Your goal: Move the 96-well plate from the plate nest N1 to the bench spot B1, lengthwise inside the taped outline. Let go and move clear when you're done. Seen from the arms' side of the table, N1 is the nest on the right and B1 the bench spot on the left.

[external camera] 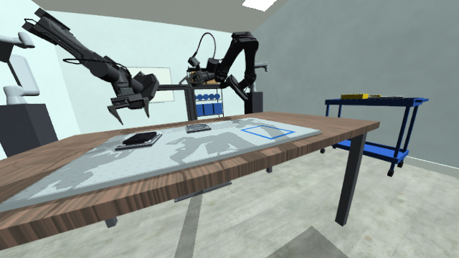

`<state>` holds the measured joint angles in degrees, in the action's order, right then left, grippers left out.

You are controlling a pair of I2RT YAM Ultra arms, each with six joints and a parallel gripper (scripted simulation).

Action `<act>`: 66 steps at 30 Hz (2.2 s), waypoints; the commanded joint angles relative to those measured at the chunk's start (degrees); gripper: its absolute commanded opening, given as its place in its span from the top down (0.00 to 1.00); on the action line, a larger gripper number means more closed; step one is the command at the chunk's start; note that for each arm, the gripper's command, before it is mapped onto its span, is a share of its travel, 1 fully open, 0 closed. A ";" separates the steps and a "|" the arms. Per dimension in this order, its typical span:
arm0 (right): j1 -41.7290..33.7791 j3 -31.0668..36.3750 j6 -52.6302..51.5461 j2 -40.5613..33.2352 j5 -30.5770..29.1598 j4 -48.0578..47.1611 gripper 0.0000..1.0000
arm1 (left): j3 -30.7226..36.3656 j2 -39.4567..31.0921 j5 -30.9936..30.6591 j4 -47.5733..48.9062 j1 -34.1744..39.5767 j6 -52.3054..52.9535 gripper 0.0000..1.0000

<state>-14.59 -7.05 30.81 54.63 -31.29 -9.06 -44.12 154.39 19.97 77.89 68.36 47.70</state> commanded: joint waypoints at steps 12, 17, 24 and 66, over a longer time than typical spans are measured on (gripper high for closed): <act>-8.90 -12.08 -39.29 21.70 -18.81 6.60 0.00 | 0.07 -0.39 -0.51 0.83 0.87 0.45 0.00; -9.42 -15.40 -44.91 24.81 -19.90 10.32 0.00 | 0.07 -0.39 -0.51 0.83 0.87 0.45 0.00; -9.71 -20.23 -49.48 28.35 -19.92 15.23 0.00 | 0.07 -0.39 -0.51 0.83 0.87 0.45 0.00; 1.16 -17.25 -36.68 39.31 -14.03 -7.23 0.00 | 0.07 -0.39 -0.51 0.83 0.87 0.45 0.00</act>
<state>-13.80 -25.93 -7.70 92.55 -46.35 -13.47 -44.12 154.39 19.97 77.89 68.36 47.70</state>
